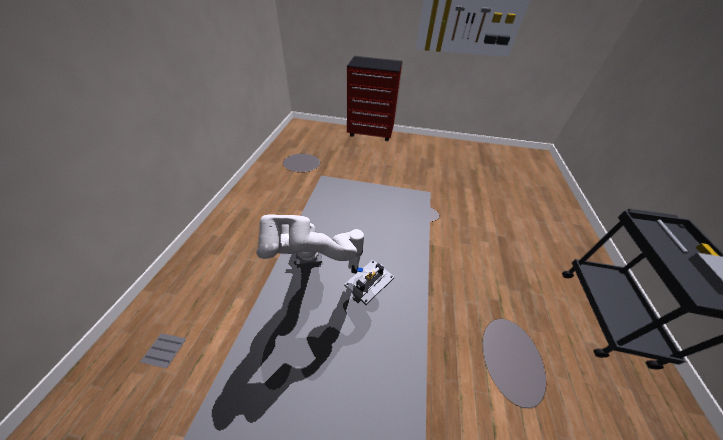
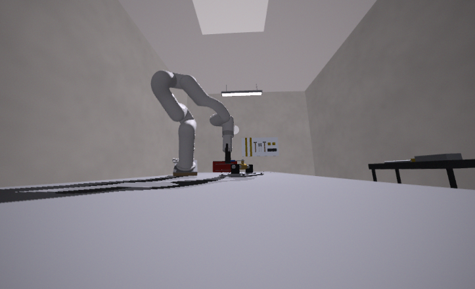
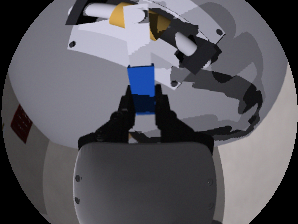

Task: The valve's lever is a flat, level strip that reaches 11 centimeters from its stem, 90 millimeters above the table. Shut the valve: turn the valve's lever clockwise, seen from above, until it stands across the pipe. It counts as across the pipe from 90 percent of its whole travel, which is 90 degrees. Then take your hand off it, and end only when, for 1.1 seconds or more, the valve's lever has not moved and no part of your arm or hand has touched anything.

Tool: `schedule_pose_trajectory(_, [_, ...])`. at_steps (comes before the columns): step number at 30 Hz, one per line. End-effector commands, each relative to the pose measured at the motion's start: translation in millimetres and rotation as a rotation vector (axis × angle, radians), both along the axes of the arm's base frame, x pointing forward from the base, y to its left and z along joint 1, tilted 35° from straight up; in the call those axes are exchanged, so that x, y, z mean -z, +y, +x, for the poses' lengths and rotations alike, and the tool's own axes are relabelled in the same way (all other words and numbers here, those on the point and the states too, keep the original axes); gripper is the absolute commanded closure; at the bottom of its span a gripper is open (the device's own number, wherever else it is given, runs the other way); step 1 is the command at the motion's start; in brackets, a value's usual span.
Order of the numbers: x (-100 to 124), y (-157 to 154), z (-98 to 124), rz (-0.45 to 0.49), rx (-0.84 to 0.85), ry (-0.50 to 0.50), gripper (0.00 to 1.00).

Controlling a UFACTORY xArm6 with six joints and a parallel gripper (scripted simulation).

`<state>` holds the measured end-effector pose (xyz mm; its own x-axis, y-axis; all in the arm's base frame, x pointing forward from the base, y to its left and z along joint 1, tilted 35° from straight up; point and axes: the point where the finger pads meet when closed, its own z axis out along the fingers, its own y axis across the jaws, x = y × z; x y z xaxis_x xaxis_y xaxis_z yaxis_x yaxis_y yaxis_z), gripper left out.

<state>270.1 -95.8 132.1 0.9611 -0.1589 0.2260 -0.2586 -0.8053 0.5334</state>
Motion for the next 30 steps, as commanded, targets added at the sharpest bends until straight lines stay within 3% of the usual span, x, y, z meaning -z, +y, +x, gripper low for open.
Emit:
schedule_pose_trajectory(1, [1,3,2,0.007,0.014,-0.016,1.0])
schedule_pose_trajectory(30, [8,15,7,0.023,0.146,-0.107,1.0])
